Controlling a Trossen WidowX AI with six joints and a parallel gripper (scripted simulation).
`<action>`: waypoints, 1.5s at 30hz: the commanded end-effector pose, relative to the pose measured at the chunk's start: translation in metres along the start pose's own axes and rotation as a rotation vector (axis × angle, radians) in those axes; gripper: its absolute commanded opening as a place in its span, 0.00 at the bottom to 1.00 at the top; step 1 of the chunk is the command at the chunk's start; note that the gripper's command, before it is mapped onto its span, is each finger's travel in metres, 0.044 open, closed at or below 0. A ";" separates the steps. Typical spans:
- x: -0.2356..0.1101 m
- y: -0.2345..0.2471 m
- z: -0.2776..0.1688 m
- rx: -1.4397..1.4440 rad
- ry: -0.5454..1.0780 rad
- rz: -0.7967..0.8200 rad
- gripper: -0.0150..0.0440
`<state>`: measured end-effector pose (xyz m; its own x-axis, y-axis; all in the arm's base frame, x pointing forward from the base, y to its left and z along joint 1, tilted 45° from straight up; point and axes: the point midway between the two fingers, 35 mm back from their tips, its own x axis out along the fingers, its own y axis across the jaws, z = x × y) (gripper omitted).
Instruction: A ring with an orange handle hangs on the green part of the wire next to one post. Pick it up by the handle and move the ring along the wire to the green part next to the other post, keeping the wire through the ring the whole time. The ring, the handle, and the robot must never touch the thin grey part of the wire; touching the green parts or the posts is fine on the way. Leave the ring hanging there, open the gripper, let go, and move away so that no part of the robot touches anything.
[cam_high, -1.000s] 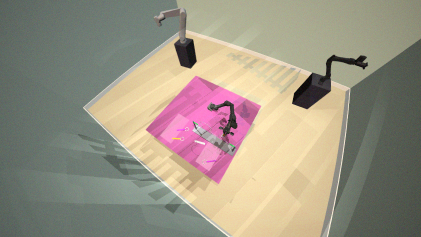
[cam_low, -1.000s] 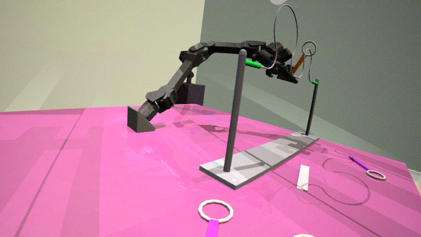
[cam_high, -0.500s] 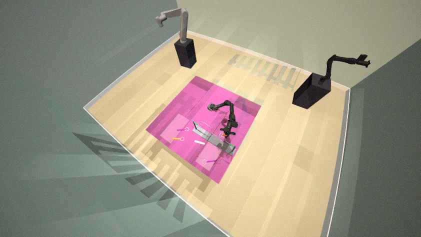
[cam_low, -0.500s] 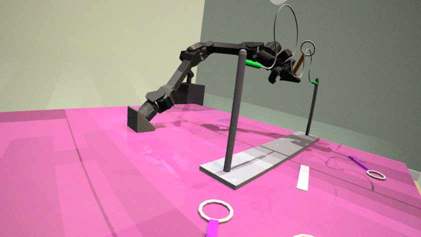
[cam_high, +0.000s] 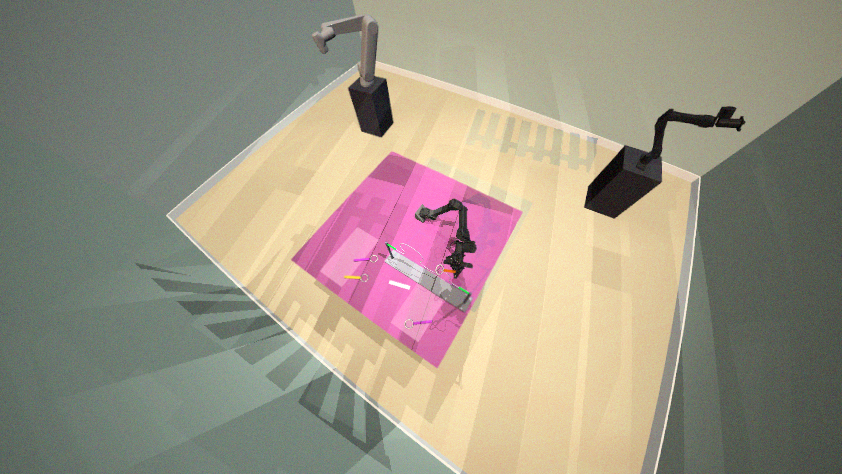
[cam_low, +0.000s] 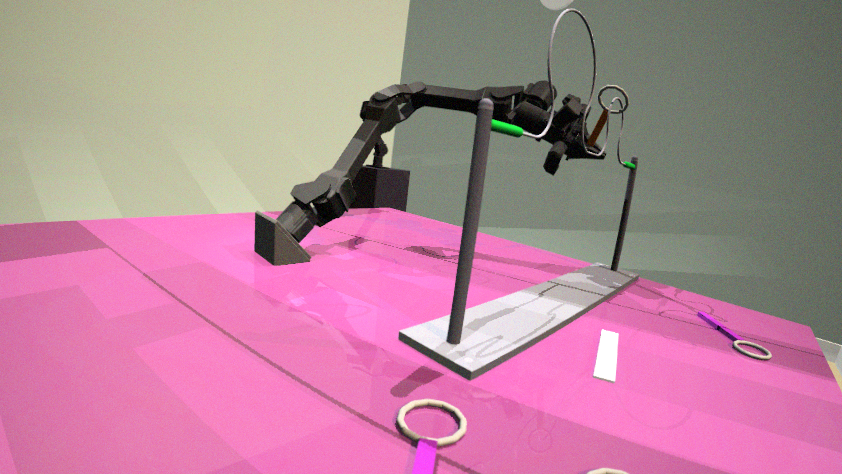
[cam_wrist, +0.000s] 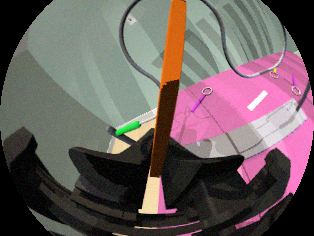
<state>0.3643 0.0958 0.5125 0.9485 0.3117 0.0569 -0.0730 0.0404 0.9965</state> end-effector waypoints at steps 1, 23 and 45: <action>0.001 0.004 -0.001 0.076 0.002 0.036 0.00; -0.004 0.038 0.010 0.511 -0.016 0.279 0.00; -0.011 0.056 0.023 0.856 -0.030 0.469 0.00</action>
<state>0.3557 0.0729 0.5719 0.8879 0.1117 0.4463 -0.2086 -0.7670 0.6068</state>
